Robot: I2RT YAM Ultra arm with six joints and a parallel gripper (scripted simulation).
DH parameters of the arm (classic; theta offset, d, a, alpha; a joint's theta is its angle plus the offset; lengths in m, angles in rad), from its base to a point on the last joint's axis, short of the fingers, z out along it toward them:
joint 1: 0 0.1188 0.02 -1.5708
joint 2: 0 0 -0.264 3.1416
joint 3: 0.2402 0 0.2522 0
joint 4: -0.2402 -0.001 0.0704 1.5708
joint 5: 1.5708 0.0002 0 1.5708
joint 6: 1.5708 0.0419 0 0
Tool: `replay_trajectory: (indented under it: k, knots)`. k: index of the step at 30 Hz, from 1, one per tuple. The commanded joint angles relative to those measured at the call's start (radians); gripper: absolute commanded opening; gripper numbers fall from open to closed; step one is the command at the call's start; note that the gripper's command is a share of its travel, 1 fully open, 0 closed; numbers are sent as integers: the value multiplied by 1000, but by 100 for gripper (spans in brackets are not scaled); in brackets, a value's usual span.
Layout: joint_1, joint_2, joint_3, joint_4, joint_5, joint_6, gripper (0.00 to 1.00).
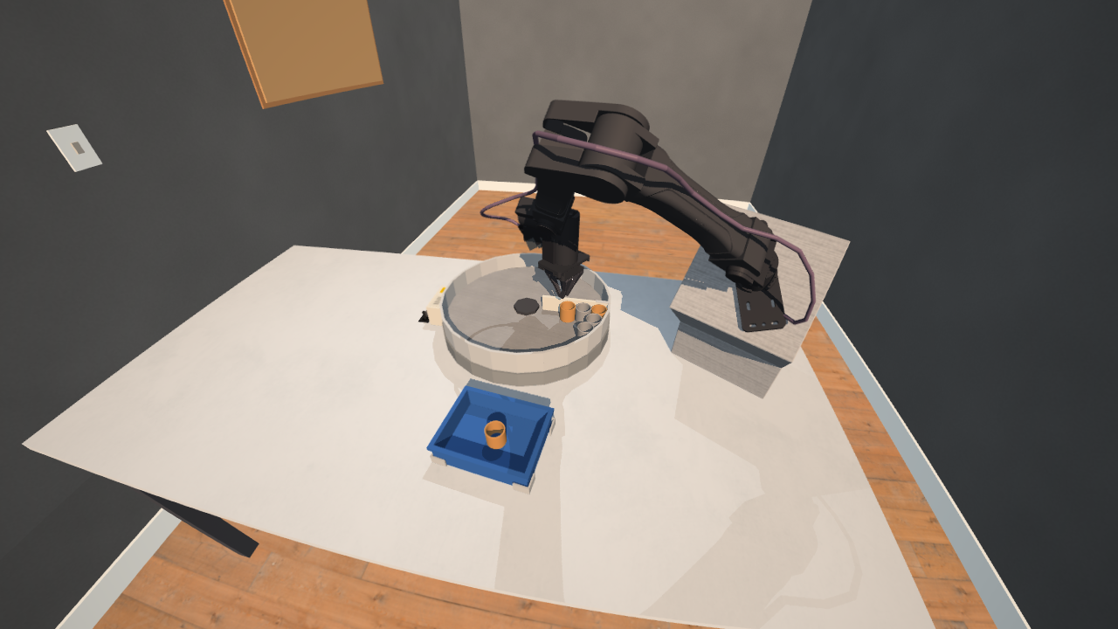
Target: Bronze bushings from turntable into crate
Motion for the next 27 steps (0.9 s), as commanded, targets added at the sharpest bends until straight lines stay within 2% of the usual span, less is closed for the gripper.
replay_trajectory:
  k: [1, 21, 22, 23, 27]
  knots:
    - [-14, -33, -31, 16, -3, -3, 15]
    - [-2, -31, -32, 22, -2, 9, 15]
    - [9, -27, -34, 33, 1, 15, 15]
    - [16, 12, -39, 47, 6, 24, 15]
    - [33, 27, -48, 86, 13, 47, 15]
